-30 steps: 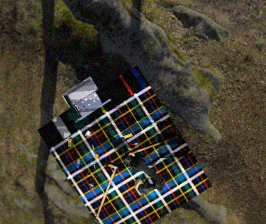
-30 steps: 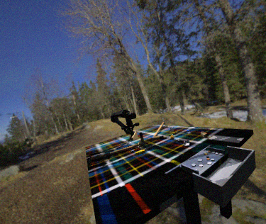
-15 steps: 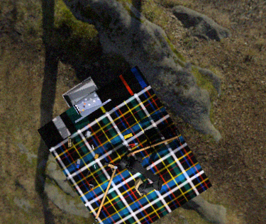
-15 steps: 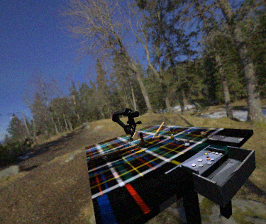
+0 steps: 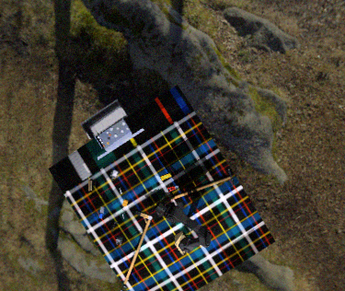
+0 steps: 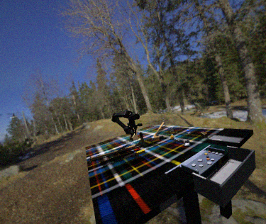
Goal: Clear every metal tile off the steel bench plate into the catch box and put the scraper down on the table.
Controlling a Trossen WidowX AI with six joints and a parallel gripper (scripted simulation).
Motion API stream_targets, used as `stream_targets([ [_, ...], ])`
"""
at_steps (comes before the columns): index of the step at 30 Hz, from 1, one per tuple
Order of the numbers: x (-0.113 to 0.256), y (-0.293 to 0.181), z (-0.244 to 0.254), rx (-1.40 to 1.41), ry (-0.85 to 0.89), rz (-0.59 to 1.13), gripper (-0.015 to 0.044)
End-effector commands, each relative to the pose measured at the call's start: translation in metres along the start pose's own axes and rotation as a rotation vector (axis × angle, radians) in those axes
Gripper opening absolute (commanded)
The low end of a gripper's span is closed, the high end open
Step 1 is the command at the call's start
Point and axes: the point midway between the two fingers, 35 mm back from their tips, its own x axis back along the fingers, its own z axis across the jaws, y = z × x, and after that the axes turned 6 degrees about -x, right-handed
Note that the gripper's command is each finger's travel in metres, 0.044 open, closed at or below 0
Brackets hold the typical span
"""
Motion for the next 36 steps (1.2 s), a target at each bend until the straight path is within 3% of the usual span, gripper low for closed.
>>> stream_targets([
  [1, -0.011, 0.002, 0.002, 0.009, 0.011, -0.007, 0.0000],
  [26, -0.061, 0.007, 0.007, 0.017, 0.023, -0.013, 0.0000],
  [36, -0.062, 0.007, 0.001, 0.017, 0.022, -0.013, 0.0000],
])
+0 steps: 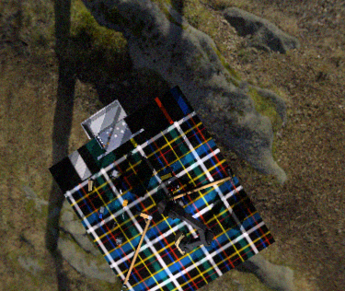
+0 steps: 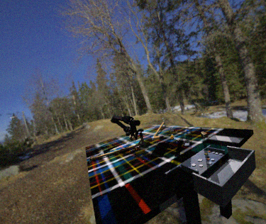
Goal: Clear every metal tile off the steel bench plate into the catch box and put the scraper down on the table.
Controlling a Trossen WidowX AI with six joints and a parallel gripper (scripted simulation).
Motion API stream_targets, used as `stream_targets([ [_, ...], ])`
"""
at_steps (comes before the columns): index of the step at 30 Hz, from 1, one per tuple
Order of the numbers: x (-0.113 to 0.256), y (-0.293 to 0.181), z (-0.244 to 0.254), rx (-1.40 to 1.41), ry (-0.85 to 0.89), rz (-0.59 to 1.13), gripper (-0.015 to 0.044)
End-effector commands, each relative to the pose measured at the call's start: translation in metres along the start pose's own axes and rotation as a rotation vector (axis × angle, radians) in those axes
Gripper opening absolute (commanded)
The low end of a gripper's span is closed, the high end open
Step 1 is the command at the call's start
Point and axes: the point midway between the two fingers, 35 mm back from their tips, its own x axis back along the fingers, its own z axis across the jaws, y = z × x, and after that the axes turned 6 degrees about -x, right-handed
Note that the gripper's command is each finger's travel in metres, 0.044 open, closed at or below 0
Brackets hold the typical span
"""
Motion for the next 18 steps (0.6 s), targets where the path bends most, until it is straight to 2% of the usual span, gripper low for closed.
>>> stream_targets([
  [1, -0.002, 0.002, -0.004, 0.006, 0.006, -0.004, 0.0000],
  [18, -0.002, 0.003, -0.021, 0.006, 0.004, -0.005, 0.0000],
])
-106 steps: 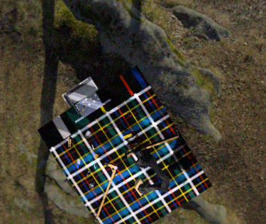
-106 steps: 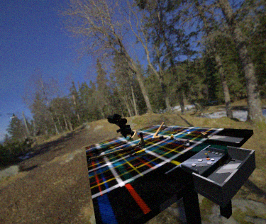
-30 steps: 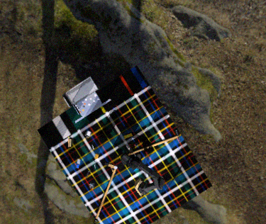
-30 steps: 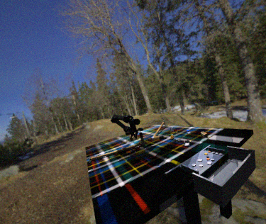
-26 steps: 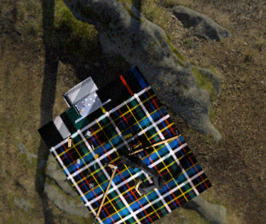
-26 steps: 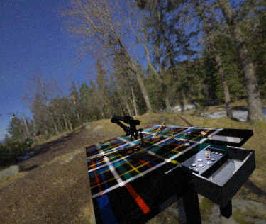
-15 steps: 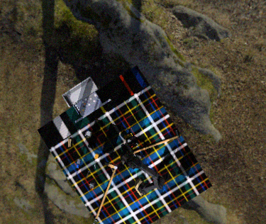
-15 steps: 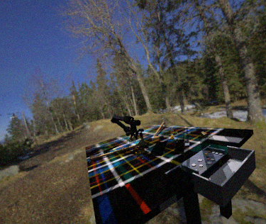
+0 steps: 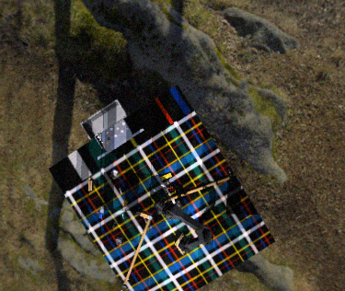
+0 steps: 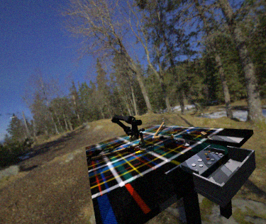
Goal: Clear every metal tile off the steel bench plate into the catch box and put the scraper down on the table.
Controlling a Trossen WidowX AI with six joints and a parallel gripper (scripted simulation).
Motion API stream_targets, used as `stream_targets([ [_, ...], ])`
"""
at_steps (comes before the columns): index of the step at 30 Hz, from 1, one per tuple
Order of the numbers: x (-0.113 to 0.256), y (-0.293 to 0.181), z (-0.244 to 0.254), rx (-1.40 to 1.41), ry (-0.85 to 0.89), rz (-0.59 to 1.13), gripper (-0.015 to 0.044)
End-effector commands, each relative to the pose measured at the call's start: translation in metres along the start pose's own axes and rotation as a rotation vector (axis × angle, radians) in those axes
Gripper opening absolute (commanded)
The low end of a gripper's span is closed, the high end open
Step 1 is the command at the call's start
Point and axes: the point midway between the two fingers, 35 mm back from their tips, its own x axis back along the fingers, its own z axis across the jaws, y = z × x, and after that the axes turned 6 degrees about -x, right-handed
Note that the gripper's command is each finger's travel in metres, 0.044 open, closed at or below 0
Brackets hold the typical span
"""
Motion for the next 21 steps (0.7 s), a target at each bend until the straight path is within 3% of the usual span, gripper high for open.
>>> stream_targets([
  [1, 0.000, 0.000, -0.006, -0.002, -0.003, -0.001, 0.0000],
  [21, 0.000, 0.002, -0.026, -0.002, -0.004, -0.001, 0.0000],
])
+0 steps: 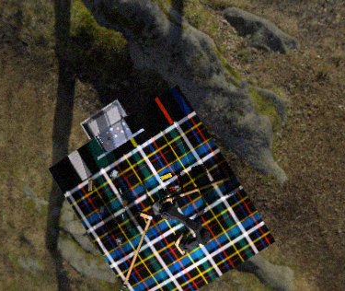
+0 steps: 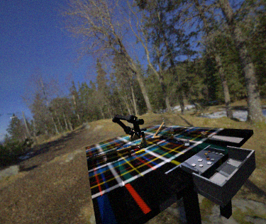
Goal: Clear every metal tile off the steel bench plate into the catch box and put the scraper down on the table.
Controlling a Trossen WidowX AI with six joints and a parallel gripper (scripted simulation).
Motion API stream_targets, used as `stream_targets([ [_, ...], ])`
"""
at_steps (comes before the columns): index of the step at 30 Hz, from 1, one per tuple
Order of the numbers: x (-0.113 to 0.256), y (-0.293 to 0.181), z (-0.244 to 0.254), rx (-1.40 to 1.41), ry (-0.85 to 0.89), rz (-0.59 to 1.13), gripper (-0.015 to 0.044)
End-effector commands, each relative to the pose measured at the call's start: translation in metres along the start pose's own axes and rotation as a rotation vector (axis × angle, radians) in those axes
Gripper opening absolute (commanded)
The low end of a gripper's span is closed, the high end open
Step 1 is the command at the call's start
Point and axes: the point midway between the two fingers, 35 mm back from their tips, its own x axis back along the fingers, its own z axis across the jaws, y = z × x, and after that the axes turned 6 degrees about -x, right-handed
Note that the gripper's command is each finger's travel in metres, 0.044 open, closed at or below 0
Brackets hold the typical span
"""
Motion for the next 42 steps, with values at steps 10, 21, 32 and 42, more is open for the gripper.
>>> stream_targets([
  [10, -0.002, 0.003, -0.017, 0.003, -0.004, -0.006, 0.0000],
  [21, -0.002, 0.004, -0.028, 0.003, -0.004, -0.006, 0.0000],
  [32, -0.002, 0.007, -0.039, 0.002, -0.003, -0.006, 0.0000],
  [42, 0.020, 0.003, -0.036, 0.000, -0.007, 0.005, 0.0000],
])
